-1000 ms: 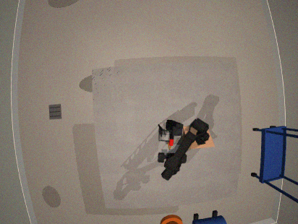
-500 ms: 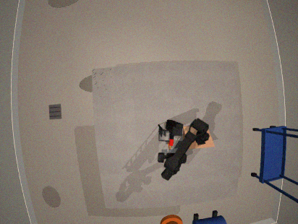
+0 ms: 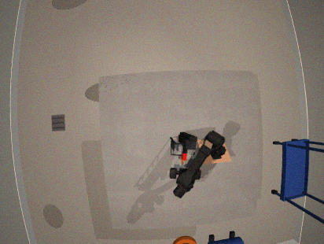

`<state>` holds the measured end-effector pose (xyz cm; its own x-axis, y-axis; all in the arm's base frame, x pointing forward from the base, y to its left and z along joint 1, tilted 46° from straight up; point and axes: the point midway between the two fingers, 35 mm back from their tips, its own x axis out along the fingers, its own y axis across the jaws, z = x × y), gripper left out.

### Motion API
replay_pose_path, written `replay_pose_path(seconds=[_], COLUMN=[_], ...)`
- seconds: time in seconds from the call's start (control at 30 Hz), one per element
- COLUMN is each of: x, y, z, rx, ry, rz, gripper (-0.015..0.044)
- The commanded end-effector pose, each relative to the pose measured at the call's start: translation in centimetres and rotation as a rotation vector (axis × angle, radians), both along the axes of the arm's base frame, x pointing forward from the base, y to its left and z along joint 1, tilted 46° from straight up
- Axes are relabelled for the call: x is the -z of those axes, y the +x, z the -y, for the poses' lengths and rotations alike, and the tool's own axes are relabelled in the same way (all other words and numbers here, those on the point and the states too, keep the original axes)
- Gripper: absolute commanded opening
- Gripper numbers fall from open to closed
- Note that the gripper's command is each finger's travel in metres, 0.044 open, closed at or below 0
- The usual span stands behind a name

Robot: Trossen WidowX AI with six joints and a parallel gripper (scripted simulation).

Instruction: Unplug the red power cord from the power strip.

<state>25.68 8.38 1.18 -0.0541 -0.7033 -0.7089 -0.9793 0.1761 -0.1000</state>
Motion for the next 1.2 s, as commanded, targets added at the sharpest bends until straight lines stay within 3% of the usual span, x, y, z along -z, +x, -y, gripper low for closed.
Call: replay_pose_path(seconds=[0.0, 0.03, 0.23, 1.17], x=[0.0, 0.0, 0.0, -1.7], y=[0.0, 0.0, 0.0, -0.1], z=[-0.1, -0.1, 0.0, 0.3], rx=[0.004, 0.004, 0.000, 0.003], ry=[0.003, 0.003, 0.000, 0.004], rz=[0.000, 0.000, 0.000, -0.001], gripper=[0.0000, 0.0000, 0.0157, 0.0160])
